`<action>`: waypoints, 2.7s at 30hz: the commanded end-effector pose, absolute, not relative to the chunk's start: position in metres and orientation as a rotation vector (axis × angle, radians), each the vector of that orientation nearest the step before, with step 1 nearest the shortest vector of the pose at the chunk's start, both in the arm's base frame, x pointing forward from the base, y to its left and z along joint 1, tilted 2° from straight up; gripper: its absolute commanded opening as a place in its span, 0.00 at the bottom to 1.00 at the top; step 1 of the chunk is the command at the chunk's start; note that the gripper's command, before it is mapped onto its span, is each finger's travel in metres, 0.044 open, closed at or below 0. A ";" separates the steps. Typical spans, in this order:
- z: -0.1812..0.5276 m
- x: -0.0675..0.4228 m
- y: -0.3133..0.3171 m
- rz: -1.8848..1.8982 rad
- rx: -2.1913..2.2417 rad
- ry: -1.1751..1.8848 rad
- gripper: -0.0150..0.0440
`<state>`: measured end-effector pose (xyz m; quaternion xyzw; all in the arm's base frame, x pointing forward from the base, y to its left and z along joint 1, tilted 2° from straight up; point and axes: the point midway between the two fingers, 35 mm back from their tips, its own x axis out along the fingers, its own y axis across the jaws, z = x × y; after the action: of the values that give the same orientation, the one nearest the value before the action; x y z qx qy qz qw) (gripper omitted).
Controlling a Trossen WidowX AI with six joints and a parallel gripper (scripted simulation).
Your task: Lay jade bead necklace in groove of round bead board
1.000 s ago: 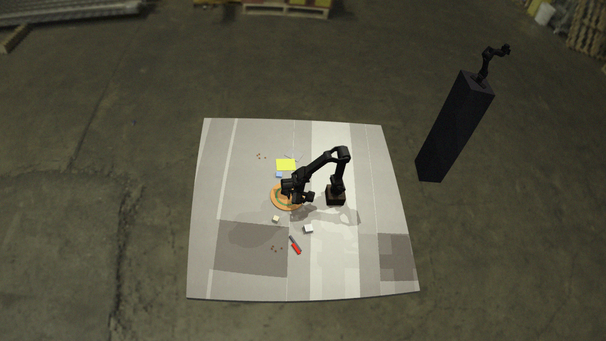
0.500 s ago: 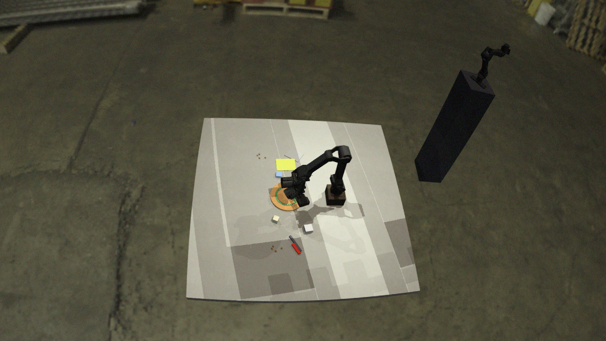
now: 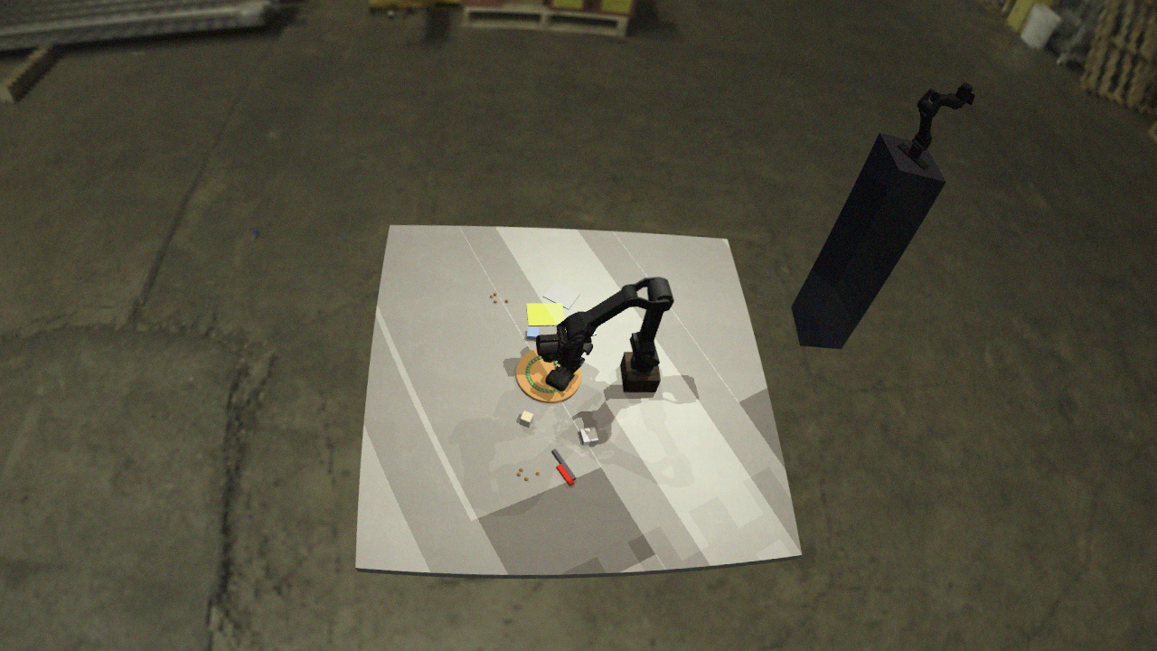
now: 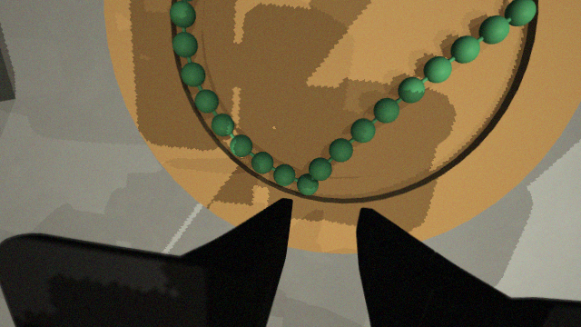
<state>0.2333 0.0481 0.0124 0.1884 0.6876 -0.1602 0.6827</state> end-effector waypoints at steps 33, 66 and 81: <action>0.000 0.244 0.047 -0.764 0.853 1.410 0.46; -0.013 0.243 0.047 -0.765 0.851 1.412 0.25; -0.013 0.243 0.047 -0.765 0.851 1.412 0.25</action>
<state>0.2430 0.0473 -0.0133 0.3691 0.6131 -0.3321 0.6145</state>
